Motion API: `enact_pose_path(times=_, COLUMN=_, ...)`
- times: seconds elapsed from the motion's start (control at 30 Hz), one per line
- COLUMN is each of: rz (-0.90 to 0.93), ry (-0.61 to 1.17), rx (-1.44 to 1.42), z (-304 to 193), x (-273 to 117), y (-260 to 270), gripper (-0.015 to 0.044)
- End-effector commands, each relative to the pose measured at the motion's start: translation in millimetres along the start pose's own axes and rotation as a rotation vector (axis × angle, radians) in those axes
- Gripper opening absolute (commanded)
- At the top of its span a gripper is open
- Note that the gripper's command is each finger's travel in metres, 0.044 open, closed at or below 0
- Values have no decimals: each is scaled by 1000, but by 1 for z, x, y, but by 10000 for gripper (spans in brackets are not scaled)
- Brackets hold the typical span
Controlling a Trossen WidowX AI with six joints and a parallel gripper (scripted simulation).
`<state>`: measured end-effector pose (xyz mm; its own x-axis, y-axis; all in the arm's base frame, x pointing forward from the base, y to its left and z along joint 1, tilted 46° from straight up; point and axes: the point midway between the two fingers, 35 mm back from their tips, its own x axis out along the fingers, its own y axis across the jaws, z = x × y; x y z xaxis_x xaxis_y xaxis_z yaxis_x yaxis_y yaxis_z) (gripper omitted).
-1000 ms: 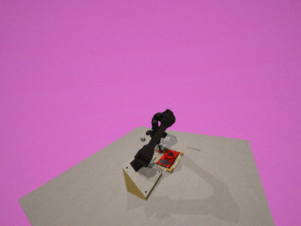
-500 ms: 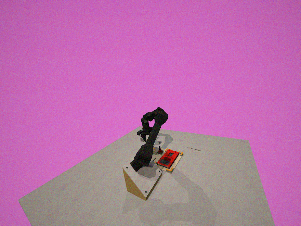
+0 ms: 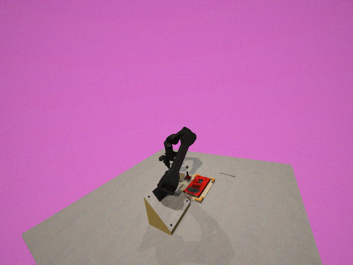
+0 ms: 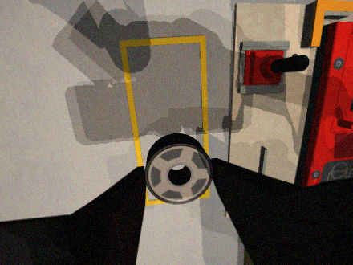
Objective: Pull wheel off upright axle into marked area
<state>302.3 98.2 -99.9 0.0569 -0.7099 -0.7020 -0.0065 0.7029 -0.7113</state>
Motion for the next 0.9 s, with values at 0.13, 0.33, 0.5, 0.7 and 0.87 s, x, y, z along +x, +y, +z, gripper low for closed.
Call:
enact_pose_path(times=0.13, rz=-5, ry=-2, rx=-7, z=2, x=38, y=0, gripper=0)
enact_pose_path(times=0.33, rz=-9, ry=-1, rx=-7, z=0, x=78, y=-2, gripper=0)
enact_pose_path(times=0.5, rz=-10, ry=-1, rx=-7, z=-1, x=87, y=-3, gripper=0)
enact_pose_path(times=0.7, rz=-5, ry=3, rx=-2, z=-1, x=83, y=-2, gripper=105)
enact_pose_path(times=0.87, rz=-5, ry=3, rx=-2, z=-1, x=83, y=-2, gripper=236)
